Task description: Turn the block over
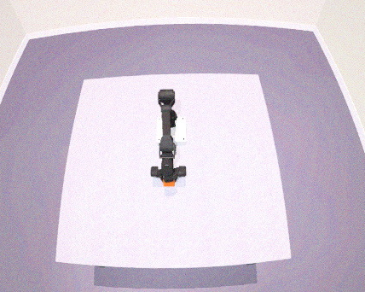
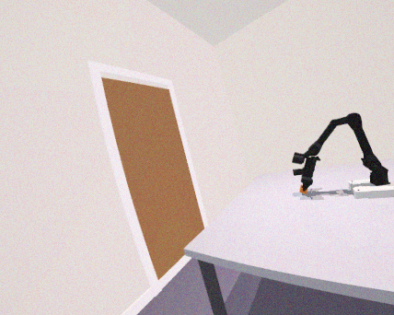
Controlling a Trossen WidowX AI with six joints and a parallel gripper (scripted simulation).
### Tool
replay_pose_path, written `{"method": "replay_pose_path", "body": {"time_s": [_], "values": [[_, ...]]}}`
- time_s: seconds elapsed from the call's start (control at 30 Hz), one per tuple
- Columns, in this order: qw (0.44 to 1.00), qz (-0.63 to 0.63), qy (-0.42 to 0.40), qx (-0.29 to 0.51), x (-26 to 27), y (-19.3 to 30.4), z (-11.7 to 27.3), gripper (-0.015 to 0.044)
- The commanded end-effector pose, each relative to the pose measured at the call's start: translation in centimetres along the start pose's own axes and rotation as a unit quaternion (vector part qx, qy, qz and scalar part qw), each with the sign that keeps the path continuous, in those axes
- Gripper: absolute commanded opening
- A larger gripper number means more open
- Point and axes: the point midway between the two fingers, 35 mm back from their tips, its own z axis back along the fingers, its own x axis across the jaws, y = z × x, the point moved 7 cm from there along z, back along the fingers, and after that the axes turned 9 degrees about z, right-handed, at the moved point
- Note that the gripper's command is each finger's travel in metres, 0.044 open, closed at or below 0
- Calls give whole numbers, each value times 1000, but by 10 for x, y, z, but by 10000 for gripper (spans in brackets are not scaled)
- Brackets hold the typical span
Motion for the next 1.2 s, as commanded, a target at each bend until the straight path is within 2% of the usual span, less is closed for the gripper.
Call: {"method": "replay_pose_path", "body": {"time_s": [0.0,0.23,0.5,1.17], "values": [[999,3,5,-44,1,5,5,0],[996,3,12,-91,3,15,7,0],[996,3,13,-94,3,15,7,0],[973,0,33,-230,5,30,-37,0]]}}
